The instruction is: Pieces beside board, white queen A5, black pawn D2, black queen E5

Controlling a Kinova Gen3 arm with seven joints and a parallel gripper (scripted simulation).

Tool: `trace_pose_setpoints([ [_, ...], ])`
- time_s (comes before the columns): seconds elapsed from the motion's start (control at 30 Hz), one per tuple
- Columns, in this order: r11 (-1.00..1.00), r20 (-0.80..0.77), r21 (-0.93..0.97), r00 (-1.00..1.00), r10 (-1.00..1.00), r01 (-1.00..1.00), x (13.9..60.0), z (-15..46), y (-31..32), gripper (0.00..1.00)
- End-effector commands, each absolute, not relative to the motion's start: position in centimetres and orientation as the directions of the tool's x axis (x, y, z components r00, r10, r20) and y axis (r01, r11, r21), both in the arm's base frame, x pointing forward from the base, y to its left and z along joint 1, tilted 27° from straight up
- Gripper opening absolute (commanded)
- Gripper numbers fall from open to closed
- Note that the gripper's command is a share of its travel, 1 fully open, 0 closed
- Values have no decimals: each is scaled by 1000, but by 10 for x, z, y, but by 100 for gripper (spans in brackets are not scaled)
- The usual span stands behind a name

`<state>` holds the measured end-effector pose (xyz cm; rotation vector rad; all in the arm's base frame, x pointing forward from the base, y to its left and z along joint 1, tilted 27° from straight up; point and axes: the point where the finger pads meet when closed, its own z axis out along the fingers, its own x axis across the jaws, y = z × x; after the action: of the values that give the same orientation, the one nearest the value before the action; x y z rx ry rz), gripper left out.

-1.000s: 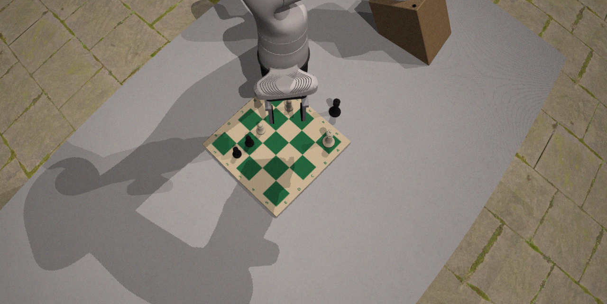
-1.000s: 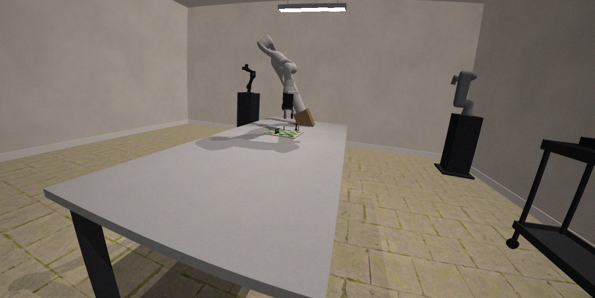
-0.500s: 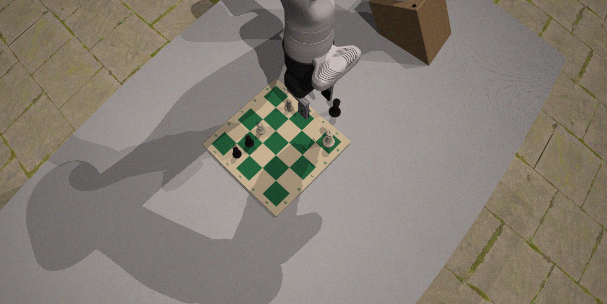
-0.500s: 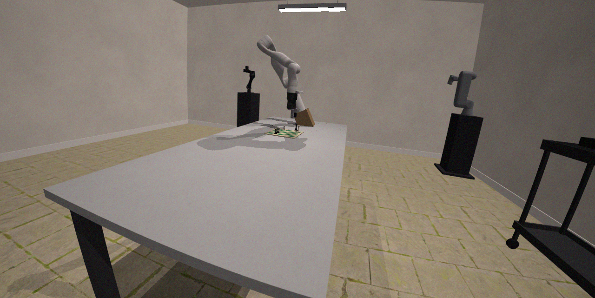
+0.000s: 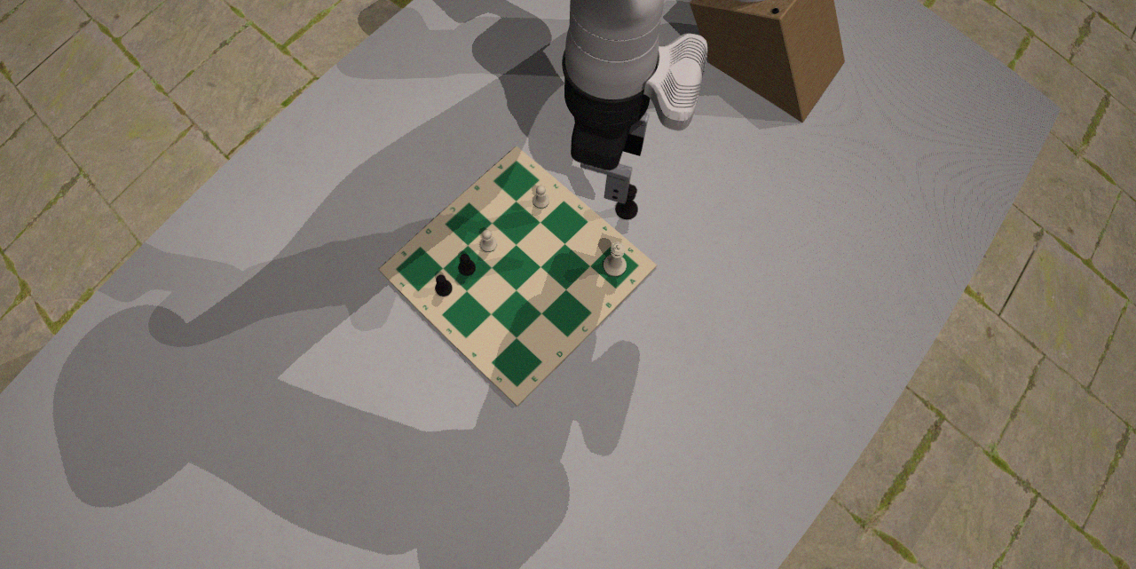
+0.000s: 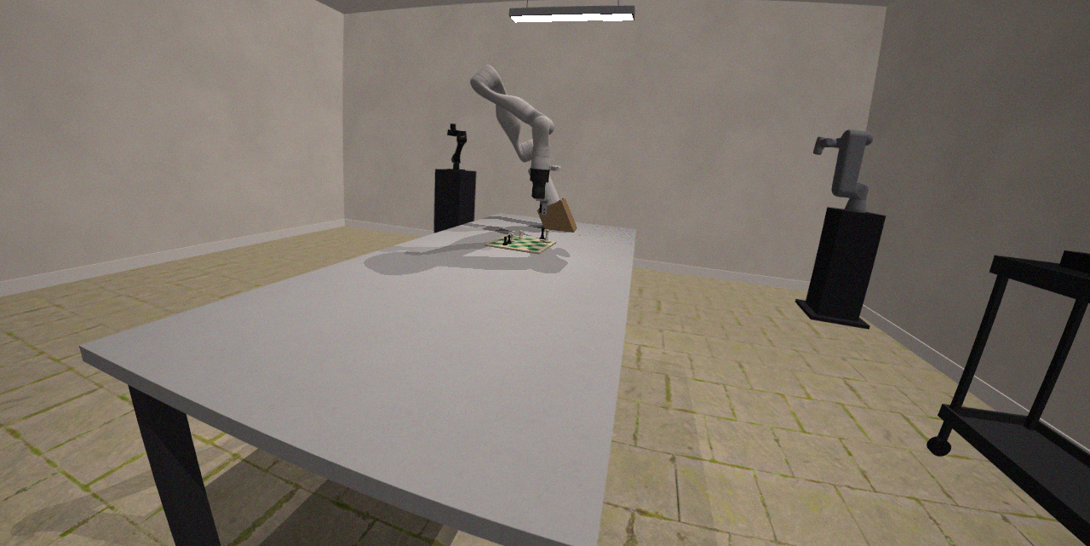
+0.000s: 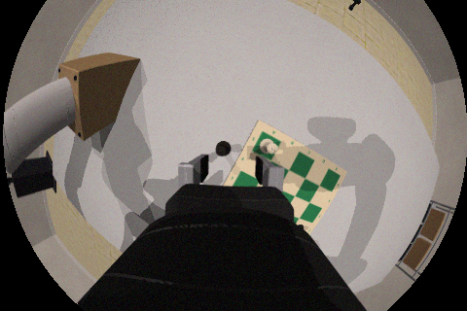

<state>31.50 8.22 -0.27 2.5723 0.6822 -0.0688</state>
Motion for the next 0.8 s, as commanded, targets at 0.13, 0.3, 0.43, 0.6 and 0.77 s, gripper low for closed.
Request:
trace_pose_setpoints([
  [0.13,-688,-223,404,794,565,603,304,-2,82,100],
  [0.3,-638,-253,385,741,622,667,298,-2,82,100],
  [0.43,-614,-266,376,715,646,694,296,-2,81,100],
  [0.6,-604,-271,372,705,656,705,295,-1,81,100],
  [0.77,-600,-273,370,700,660,709,295,-1,81,100],
])
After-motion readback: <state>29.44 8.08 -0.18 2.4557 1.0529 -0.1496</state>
